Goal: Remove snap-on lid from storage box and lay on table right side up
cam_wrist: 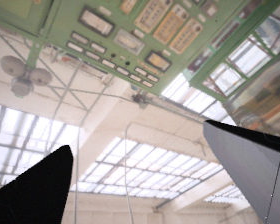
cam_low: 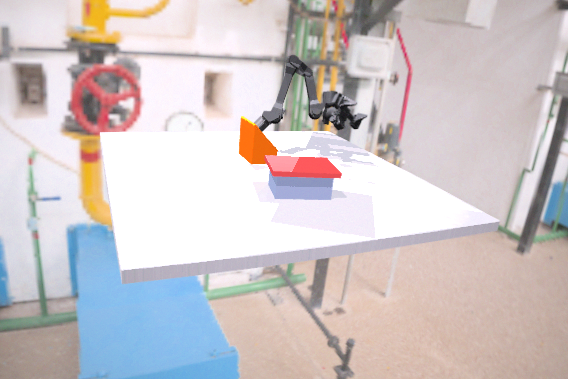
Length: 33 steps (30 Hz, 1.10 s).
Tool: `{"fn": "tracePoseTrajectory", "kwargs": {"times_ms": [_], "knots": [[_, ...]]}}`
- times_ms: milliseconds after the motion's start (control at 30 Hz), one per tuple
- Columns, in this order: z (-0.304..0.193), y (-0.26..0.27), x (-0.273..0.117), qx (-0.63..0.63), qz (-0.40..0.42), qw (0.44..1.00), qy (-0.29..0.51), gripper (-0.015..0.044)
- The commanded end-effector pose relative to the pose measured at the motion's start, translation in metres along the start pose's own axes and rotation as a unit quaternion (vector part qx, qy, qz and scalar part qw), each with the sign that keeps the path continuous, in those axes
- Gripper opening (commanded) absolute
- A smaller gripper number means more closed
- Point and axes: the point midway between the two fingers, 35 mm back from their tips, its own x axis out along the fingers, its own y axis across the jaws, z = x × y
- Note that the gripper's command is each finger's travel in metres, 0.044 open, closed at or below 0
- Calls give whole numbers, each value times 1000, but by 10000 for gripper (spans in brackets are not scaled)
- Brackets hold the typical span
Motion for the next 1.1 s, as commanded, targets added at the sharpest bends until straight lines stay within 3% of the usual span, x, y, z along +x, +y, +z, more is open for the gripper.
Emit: {"fn": "tracePoseTrajectory", "kwargs": {"times_ms": [0, 200, 400, 600, 1067], "knots": [[1, 0, 1, -7, -1, 1000, 0, 374], [47, 10, 36, -213, -55, 975, -28, 235], [98, 36, 55, -343, -109, 928, -92, 235], [168, 94, 54, -435, -187, 855, -210, 235], [237, 195, -17, -370, -303, 784, -397, 235]]}}
